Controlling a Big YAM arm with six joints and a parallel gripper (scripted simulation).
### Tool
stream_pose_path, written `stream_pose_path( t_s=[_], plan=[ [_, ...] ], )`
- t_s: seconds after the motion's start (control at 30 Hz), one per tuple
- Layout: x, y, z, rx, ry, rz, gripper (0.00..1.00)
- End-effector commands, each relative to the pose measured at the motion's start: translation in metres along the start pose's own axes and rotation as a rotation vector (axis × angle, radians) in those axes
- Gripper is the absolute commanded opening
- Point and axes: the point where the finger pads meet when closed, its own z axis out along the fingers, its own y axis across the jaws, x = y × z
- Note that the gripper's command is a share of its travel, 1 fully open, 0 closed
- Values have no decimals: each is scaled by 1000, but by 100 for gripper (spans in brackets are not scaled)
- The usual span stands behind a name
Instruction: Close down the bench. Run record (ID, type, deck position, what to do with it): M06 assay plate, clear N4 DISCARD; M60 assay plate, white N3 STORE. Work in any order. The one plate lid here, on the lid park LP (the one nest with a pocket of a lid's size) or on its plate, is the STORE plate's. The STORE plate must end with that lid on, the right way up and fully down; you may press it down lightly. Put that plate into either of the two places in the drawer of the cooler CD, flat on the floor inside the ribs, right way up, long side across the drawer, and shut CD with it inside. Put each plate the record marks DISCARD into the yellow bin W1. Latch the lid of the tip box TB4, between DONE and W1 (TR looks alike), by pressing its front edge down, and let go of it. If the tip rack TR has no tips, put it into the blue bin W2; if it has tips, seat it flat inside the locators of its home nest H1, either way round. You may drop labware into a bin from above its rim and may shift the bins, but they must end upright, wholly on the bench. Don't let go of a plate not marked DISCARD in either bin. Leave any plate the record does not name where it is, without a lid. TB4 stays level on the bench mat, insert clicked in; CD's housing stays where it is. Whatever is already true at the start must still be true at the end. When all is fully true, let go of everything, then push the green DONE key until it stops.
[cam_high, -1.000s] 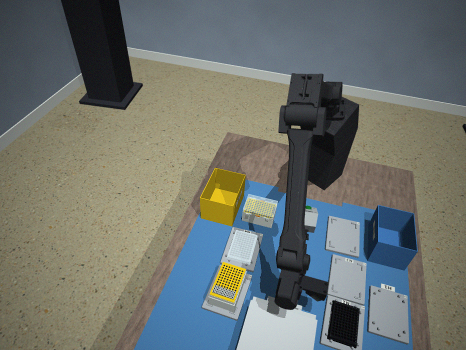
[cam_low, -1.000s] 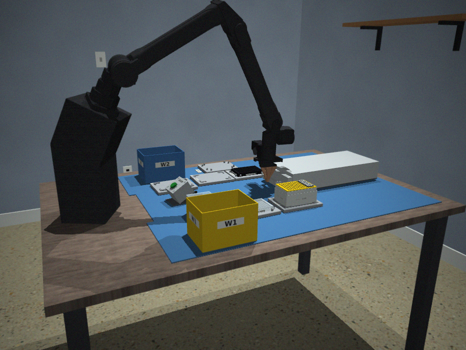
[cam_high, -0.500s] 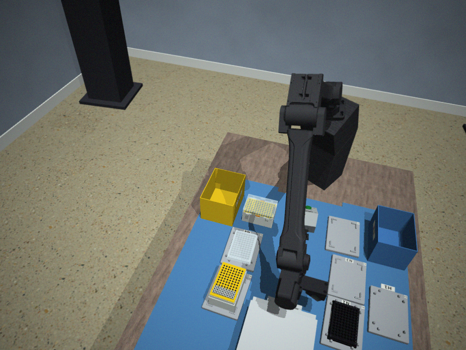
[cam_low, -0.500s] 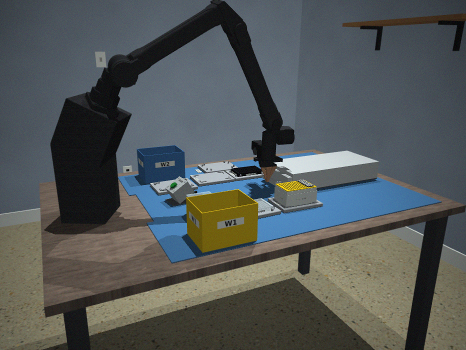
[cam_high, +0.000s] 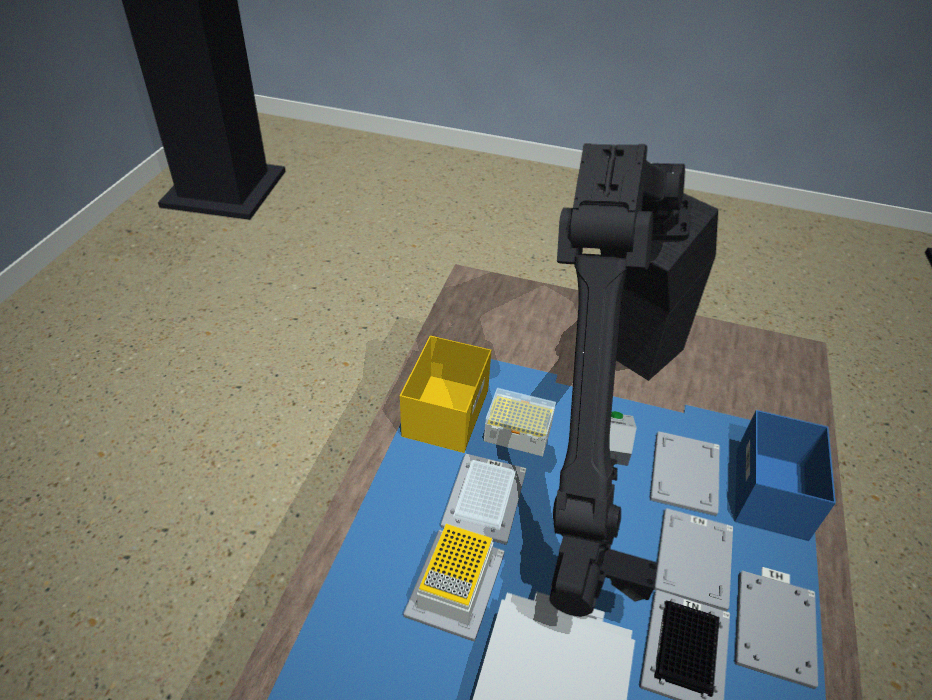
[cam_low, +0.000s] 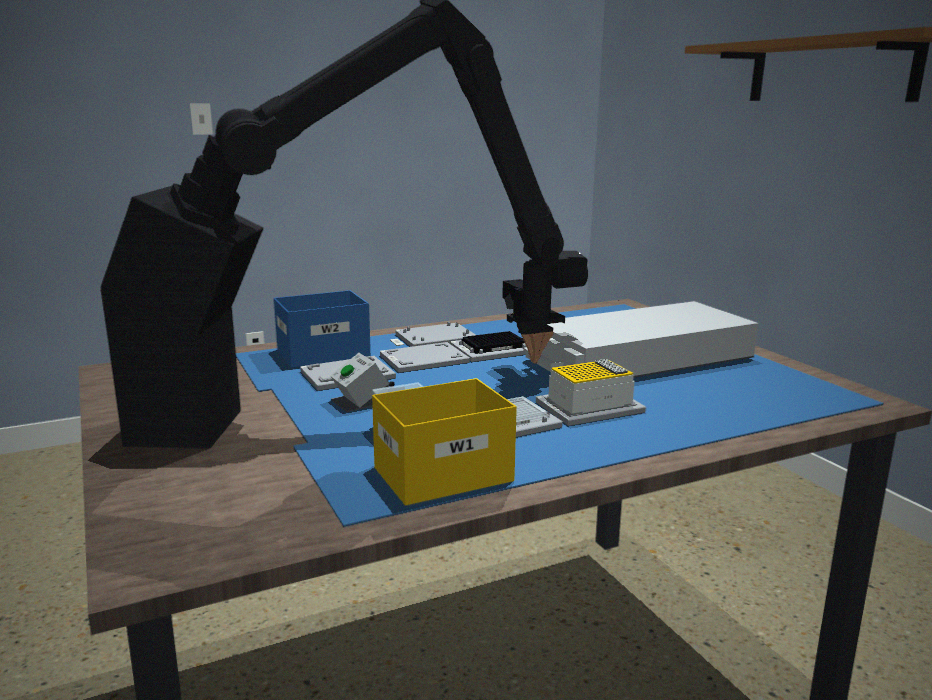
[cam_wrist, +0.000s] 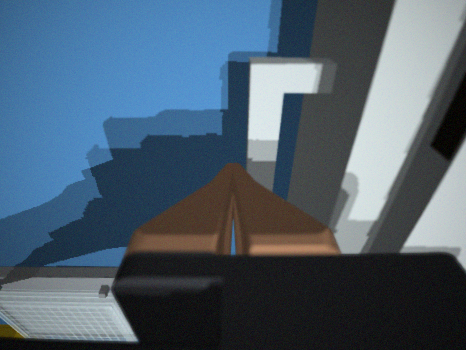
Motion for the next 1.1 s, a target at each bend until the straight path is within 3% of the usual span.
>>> stream_pose_path(
  t_s=[0.0, 0.17, 0.2, 0.33, 0.6, 0.77, 0.83, 1.07],
  plan=[
    [-2, -16, -23, 57, -2, 10, 0],
    [-1, -9, -19, 50, -2, 9, 0],
    [-6, 8, 1, 13, -3, 2, 0],
    [1, -5, -22, 56, -1, 11, 0],
    [4, 6, -21, 54, 1, 12, 0],
    [2, 19, -10, 35, 0, 8, 0],
    [5, 14, -20, 53, 2, 12, 0],
    [7, 26, -15, 45, 2, 11, 0]
  ],
)
